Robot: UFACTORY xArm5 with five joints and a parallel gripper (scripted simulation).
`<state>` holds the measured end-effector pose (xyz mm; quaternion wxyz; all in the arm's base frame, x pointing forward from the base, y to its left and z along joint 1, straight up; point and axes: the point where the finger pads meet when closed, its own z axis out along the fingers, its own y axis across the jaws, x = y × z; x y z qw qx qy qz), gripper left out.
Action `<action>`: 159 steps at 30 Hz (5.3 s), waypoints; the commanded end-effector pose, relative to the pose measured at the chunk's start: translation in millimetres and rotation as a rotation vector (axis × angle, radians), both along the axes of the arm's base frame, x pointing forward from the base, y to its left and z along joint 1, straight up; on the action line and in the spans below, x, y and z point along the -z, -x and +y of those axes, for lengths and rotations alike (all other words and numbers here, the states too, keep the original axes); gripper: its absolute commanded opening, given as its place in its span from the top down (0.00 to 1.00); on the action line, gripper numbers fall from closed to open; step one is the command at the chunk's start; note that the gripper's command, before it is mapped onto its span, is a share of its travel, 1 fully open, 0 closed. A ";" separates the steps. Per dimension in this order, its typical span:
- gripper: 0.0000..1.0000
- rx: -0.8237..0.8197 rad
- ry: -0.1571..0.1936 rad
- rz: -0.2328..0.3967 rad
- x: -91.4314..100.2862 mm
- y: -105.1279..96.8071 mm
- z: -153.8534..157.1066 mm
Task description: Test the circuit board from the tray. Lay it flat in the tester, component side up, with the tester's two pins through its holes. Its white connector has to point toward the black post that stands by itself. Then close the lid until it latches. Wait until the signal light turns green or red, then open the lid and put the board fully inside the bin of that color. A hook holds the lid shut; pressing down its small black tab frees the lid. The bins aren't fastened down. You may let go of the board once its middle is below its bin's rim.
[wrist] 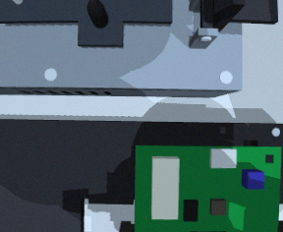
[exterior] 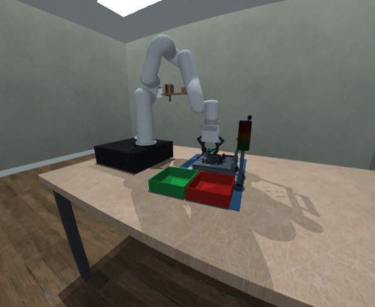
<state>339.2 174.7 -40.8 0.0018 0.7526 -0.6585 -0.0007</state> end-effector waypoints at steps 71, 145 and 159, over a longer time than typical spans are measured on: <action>0.21 -0.515 -0.003 -0.003 -62.7 -1.2 1.0; 0.21 -2.287 -0.005 0.000 -62.7 -1.2 1.0; 0.21 -2.617 -0.005 0.001 -62.7 -1.2 1.0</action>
